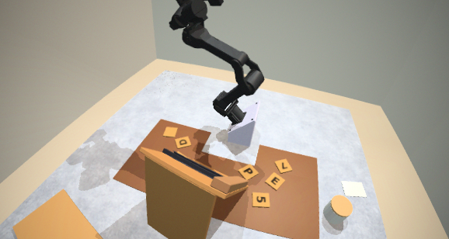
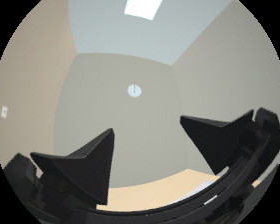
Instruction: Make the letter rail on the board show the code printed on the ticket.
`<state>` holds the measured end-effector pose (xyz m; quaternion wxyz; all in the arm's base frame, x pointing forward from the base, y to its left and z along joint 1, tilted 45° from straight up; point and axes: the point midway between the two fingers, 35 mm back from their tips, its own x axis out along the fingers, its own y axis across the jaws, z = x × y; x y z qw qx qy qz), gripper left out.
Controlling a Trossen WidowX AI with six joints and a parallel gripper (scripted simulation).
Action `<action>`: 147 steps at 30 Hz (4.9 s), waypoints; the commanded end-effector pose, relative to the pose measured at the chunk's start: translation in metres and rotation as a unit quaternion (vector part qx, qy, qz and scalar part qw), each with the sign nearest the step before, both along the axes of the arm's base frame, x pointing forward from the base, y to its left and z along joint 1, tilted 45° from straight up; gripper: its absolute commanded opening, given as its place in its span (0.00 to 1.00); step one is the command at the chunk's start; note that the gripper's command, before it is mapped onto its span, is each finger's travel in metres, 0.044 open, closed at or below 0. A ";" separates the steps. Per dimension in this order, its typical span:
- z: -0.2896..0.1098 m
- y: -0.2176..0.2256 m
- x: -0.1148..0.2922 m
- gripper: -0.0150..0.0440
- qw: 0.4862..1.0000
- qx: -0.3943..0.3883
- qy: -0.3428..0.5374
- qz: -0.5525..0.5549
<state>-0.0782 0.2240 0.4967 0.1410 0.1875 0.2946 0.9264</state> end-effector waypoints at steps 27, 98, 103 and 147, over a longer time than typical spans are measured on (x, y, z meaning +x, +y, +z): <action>-0.004 -0.306 -0.033 1.00 0.857 0.213 0.079 0.463; -0.329 -0.110 0.290 1.00 -0.130 0.482 0.702 0.508; -0.307 -0.079 0.297 1.00 -0.171 0.480 0.782 0.358; -0.284 -0.057 0.250 1.00 -0.179 0.330 0.927 -0.004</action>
